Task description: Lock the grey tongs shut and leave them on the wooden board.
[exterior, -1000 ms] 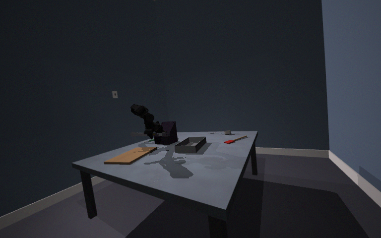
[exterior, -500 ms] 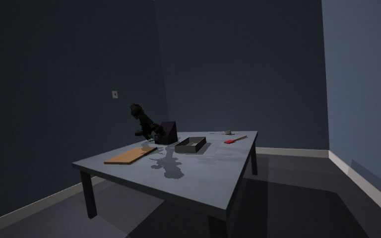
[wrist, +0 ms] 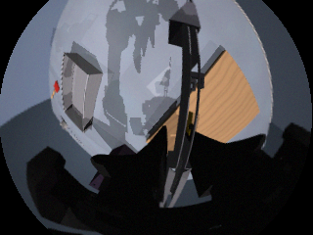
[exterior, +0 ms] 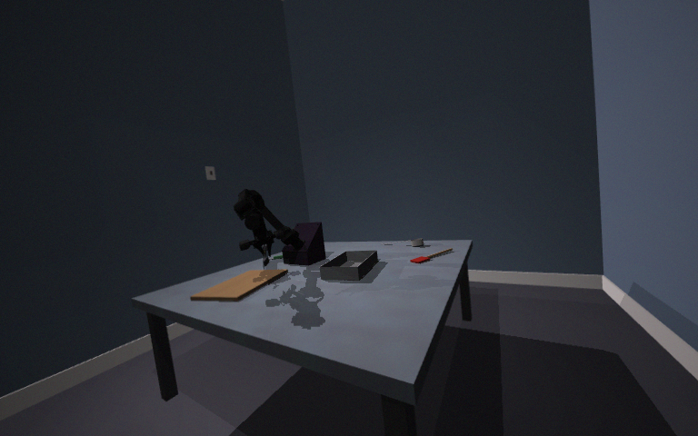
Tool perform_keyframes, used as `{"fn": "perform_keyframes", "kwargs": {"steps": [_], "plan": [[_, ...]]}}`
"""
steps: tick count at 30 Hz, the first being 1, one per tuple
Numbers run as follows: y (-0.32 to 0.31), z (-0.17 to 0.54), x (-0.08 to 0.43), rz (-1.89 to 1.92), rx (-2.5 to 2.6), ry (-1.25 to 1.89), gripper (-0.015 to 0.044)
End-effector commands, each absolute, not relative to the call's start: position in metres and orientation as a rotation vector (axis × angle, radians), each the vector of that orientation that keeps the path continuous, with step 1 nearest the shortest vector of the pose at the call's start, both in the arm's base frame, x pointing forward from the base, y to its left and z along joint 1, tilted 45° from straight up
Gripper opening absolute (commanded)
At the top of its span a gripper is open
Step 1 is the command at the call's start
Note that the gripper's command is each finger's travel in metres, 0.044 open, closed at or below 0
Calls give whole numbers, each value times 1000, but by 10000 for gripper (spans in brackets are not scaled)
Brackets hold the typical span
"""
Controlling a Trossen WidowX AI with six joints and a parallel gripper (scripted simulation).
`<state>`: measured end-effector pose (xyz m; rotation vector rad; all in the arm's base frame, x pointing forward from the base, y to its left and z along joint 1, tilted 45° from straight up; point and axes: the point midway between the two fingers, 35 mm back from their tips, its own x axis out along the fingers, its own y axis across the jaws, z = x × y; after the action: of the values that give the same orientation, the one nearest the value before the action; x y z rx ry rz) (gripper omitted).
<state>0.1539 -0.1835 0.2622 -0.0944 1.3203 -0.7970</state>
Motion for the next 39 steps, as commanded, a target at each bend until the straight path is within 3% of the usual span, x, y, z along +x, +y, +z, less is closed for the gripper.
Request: {"fn": "perform_keyframes", "kwargs": {"steps": [1, 39], "plan": [[-185, 266, 146, -922, 72, 1218, -150], [-201, 286, 90, -1651, 1356, 126, -150]]}}
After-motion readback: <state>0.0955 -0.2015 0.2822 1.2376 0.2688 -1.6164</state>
